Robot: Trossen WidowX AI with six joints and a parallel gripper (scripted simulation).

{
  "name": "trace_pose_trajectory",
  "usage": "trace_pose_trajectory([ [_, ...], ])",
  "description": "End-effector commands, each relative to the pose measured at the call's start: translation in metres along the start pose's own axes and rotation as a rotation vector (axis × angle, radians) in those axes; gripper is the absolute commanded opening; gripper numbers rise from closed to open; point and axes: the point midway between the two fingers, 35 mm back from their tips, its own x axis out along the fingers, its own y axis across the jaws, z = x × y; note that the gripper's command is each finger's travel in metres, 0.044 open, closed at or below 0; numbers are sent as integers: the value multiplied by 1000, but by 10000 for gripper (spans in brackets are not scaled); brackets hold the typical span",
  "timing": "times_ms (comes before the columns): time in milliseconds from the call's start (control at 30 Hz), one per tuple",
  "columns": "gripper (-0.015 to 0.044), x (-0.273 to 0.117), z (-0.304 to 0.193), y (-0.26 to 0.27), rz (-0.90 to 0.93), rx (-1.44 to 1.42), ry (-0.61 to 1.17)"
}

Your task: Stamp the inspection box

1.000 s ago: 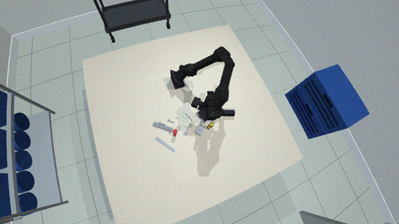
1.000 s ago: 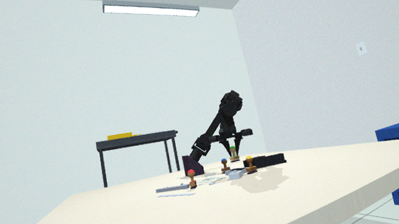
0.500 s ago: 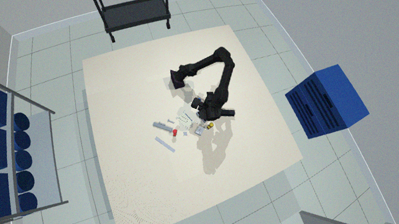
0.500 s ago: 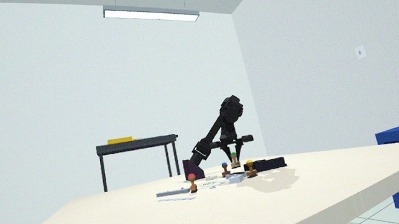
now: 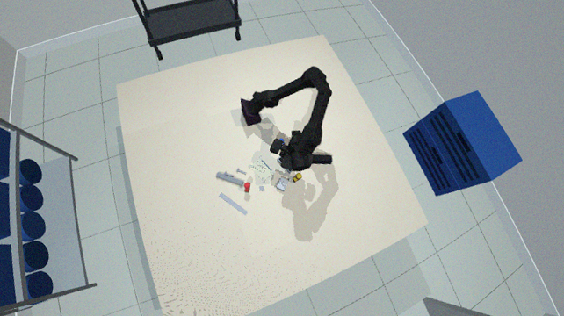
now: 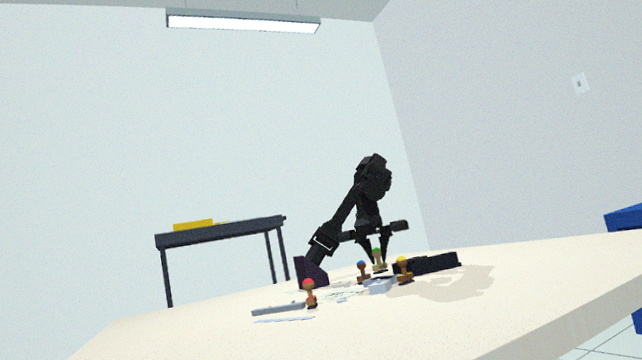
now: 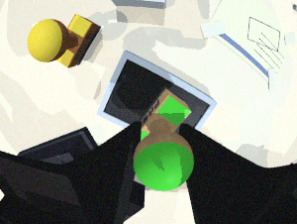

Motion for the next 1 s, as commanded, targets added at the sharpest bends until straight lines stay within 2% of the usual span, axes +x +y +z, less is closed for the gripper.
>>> trace_pose_trajectory([
  [0,0,3,0,0,3,5,2],
  [967,0,14,-1,0,4,0,3],
])
